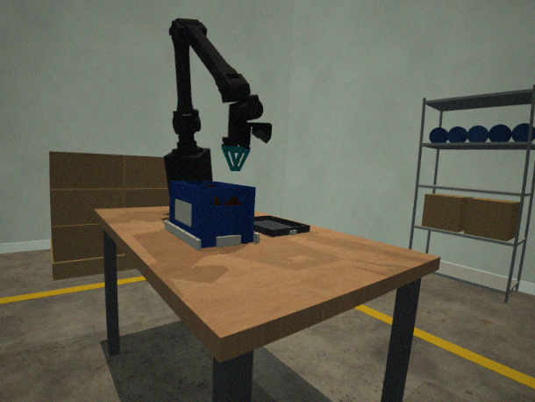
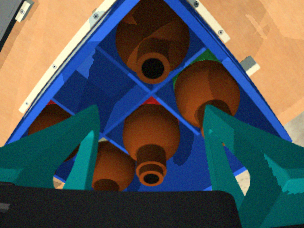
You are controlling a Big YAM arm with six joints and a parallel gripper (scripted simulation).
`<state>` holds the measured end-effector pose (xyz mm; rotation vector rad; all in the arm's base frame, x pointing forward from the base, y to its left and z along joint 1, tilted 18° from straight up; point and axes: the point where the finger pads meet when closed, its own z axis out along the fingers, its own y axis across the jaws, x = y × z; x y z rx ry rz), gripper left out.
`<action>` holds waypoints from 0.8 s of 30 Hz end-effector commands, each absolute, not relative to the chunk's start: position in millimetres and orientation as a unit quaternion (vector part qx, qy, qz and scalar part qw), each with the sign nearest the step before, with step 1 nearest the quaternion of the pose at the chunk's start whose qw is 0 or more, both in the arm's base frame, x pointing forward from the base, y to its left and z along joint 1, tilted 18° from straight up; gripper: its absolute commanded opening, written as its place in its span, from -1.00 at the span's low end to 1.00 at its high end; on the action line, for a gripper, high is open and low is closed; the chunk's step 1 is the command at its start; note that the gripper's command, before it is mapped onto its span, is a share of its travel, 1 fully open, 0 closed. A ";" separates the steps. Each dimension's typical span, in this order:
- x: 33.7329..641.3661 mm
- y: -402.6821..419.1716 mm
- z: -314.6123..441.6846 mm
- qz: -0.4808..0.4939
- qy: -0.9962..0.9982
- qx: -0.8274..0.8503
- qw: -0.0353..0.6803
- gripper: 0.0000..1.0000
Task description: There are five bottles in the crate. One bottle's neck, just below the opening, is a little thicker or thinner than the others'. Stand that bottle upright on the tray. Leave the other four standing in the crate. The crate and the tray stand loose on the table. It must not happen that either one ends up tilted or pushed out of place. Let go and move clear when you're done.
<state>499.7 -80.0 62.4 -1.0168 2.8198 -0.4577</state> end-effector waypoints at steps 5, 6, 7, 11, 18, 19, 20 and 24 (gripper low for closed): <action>501.3 -89.1 48.7 -0.151 0.930 -0.332 0.052 0.21; 503.7 -89.6 49.4 -0.152 0.929 -0.333 0.054 0.21; 505.6 -90.1 49.6 -0.153 0.929 -0.332 0.056 0.21; 503.1 -90.8 41.6 -0.151 0.929 -0.333 0.052 0.21; 505.1 -92.5 35.6 -0.151 0.929 -0.333 0.053 0.21; 504.9 -92.8 34.0 -0.150 0.929 -0.333 0.053 0.21; 506.0 -93.2 33.4 -0.151 0.929 -0.333 0.053 0.21; 506.7 -94.3 28.4 -0.151 0.929 -0.333 0.053 0.21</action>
